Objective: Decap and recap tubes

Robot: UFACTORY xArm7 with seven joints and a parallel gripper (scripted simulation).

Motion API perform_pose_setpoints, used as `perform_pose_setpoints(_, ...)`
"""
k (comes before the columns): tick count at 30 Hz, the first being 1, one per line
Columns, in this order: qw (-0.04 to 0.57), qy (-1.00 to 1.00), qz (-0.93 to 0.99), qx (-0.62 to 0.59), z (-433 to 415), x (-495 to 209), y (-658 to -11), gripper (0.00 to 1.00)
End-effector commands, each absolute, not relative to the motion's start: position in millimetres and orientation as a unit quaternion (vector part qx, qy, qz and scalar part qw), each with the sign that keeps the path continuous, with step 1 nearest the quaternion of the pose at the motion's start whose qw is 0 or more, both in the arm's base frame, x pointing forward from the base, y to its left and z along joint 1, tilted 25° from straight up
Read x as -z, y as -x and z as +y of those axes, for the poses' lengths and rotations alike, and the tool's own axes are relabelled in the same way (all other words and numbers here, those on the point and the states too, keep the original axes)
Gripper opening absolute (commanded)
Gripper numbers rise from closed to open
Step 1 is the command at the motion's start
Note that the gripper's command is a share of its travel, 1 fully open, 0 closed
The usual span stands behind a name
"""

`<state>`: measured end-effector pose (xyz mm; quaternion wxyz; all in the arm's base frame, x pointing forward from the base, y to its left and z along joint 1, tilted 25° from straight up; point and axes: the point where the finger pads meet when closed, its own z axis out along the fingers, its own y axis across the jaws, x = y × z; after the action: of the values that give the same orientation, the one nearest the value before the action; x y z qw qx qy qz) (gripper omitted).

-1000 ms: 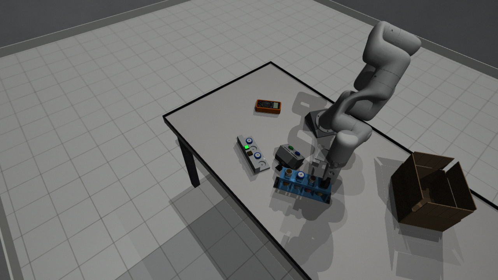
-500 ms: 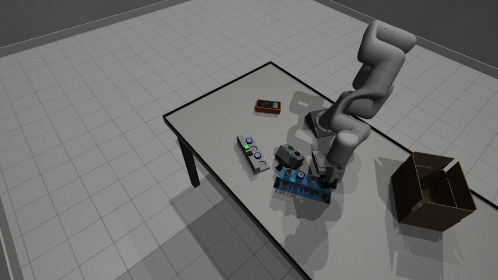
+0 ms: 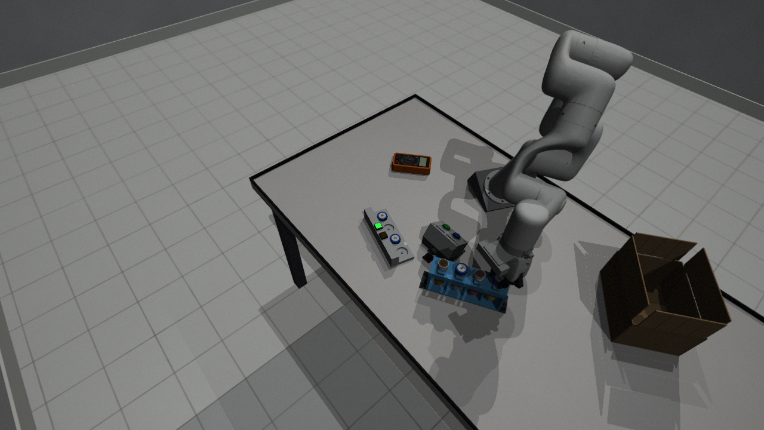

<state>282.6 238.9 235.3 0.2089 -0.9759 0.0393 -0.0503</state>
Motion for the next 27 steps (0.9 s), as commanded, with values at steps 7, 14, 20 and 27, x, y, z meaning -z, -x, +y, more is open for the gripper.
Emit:
perform_pose_setpoints(7,0.211,0.975,0.037,0.052,239.2,-237.2,-283.7,0.00)
perform_pose_setpoints(14,0.212,0.974,0.061,0.047,239.2,-237.1,-283.7,0.00)
perform_pose_setpoints(20,0.217,0.954,0.206,0.014,239.3,-236.9,-283.8,0.00)
perform_pose_setpoints(27,0.216,0.904,0.369,-0.023,239.4,-236.7,-283.8,0.00)
